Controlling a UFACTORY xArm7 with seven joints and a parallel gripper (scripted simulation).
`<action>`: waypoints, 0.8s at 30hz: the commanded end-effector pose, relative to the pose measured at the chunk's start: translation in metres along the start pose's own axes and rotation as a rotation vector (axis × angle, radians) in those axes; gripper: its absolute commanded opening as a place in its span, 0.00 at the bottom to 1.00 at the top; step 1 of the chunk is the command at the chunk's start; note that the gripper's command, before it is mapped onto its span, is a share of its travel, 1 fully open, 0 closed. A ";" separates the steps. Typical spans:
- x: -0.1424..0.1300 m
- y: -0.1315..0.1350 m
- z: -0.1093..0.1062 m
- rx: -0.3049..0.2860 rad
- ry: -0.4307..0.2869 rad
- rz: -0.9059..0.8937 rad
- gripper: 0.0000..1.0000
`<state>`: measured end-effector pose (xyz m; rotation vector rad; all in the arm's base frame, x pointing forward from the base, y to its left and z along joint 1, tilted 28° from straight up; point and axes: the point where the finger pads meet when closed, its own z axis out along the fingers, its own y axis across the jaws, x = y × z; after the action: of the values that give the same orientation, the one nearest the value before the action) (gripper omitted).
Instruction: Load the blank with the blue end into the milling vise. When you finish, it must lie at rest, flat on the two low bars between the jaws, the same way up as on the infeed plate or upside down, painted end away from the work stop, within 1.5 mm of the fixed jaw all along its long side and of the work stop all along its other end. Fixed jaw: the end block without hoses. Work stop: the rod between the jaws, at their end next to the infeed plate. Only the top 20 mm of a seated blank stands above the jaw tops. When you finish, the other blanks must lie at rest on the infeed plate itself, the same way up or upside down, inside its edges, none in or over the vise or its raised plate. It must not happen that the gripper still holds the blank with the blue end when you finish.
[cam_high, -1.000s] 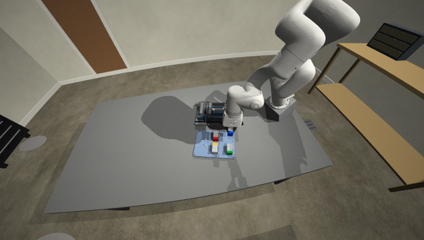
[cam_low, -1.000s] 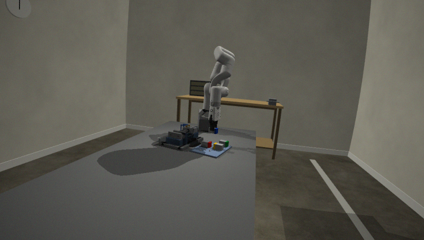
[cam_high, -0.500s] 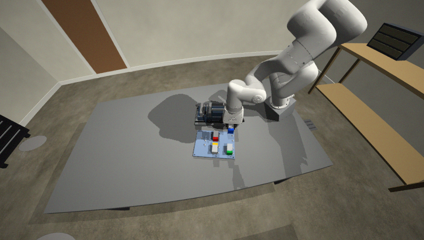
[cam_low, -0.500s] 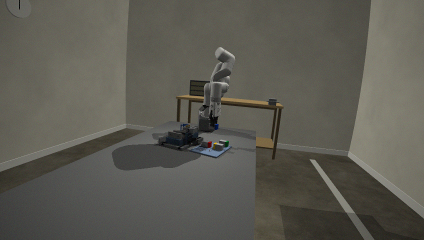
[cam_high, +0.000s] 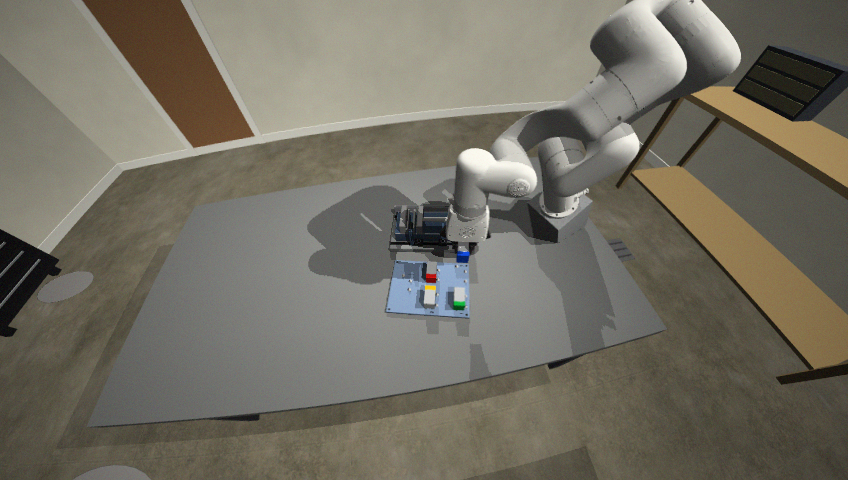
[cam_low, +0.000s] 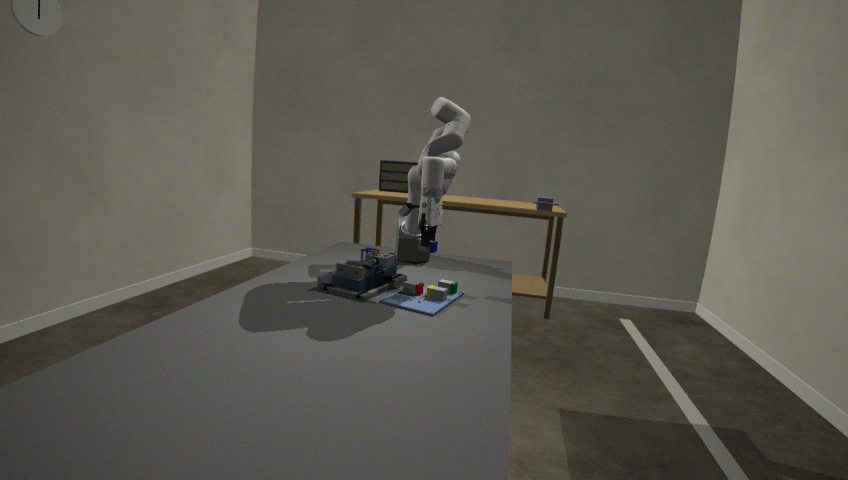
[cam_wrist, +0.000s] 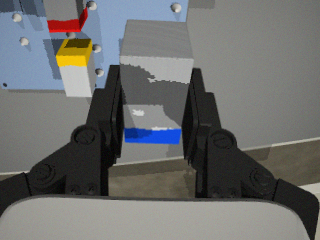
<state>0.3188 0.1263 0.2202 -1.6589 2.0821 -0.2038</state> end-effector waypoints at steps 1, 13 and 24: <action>-0.001 -0.001 -0.004 0.003 -0.002 -0.001 0.00; -0.001 -0.001 -0.003 0.003 -0.002 -0.001 0.00; -0.001 -0.001 0.001 0.003 -0.002 -0.001 0.00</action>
<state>0.3191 0.1266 0.2188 -1.6593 2.0823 -0.2034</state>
